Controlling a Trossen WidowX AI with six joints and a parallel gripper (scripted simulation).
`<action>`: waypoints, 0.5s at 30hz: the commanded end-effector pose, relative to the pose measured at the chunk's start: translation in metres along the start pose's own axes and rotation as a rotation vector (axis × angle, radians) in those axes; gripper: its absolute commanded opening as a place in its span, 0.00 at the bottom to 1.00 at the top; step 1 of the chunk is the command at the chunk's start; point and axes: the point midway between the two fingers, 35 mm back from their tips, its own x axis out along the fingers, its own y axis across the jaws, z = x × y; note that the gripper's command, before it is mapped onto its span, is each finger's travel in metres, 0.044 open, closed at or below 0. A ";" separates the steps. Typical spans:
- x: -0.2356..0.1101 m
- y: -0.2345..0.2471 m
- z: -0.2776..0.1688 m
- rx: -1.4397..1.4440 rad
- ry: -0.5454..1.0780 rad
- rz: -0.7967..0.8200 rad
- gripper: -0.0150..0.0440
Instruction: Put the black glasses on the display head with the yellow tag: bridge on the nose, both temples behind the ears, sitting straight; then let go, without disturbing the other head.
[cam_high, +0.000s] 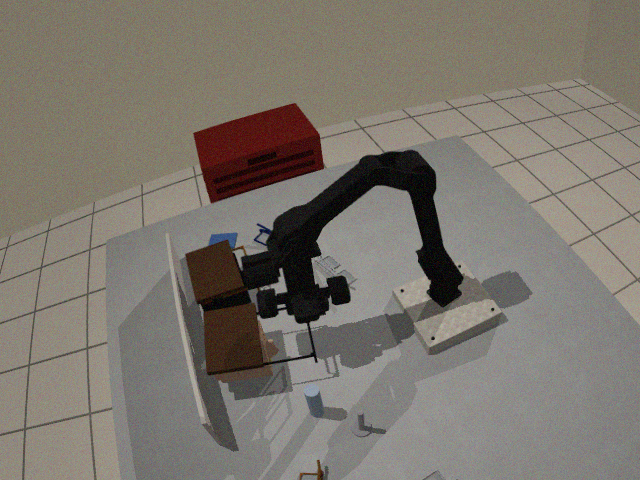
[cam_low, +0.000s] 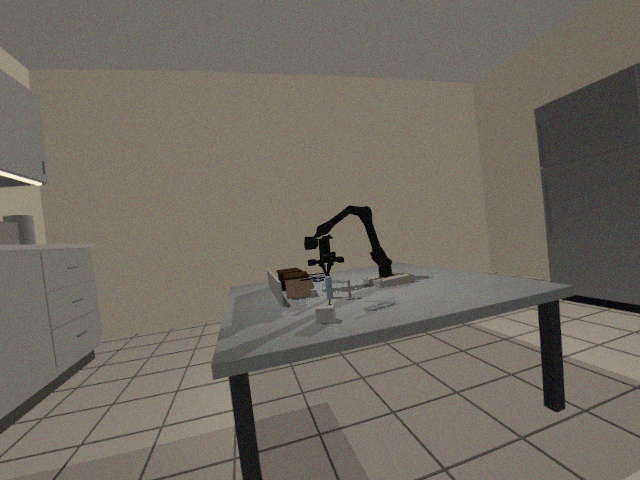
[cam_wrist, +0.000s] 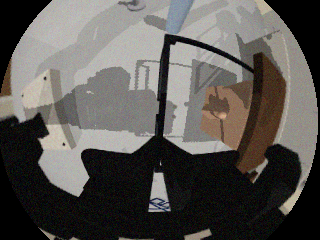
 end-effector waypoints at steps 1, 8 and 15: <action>-0.001 -0.008 0.000 -0.004 0.000 -0.004 0.25; -0.001 -0.018 0.000 -0.004 0.000 -0.005 0.25; -0.001 -0.028 0.000 -0.004 0.000 -0.005 0.25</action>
